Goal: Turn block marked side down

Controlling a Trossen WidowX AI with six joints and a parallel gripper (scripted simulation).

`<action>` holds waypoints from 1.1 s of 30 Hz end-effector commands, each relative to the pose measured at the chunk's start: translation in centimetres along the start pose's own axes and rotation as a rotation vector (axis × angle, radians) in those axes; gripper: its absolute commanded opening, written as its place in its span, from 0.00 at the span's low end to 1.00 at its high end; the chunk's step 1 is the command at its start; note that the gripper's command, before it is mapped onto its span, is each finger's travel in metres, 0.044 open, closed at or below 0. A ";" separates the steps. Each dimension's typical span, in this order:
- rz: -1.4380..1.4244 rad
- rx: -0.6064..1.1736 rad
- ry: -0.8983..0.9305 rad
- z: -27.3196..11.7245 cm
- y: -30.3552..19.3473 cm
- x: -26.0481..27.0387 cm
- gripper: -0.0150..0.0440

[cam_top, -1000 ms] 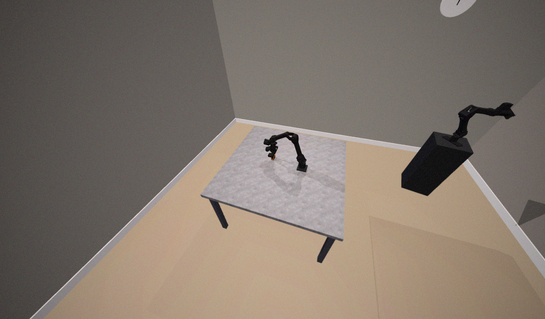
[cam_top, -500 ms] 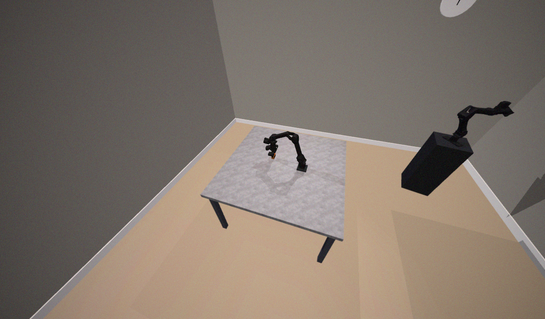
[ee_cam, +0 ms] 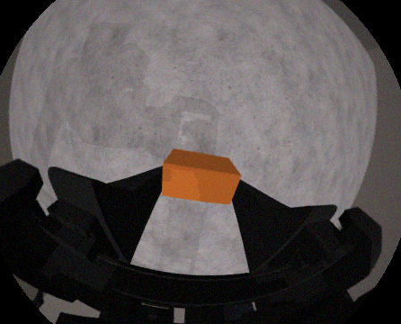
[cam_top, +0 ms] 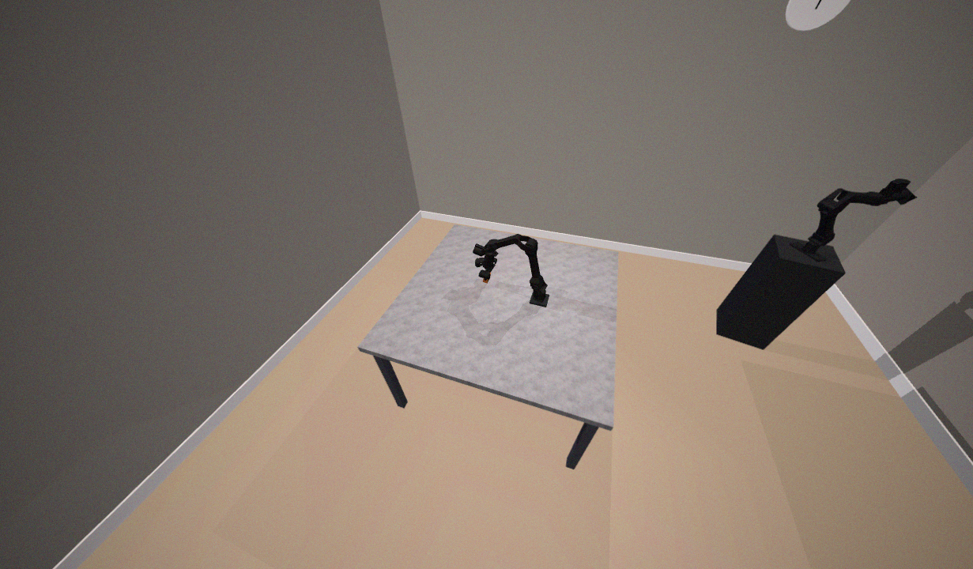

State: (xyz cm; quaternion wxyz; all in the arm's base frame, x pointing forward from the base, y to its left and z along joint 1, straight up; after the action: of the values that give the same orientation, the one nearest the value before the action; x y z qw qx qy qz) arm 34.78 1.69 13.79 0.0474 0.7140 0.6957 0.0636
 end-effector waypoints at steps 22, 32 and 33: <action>-0.002 -0.383 0.083 0.8 -2.9 -0.6 0.25; -0.003 -0.442 0.095 1.3 -3.2 -0.6 0.25; -0.002 -0.456 0.098 1.6 -3.1 -0.7 0.25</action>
State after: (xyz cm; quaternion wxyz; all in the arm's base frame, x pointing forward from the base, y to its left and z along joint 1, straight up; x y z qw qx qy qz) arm 31.88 1.15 12.16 0.1663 0.6856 0.6667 0.2404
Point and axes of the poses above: the point midway between the two fingers, 35 mm back from their tips, its own z axis out along the fingers, its own x axis across the jaws, y = z × x, the point moved 6 cm from there along -z, back along the fingers, and after that the axes turned 12 degrees about z, right-handed, at the moved point
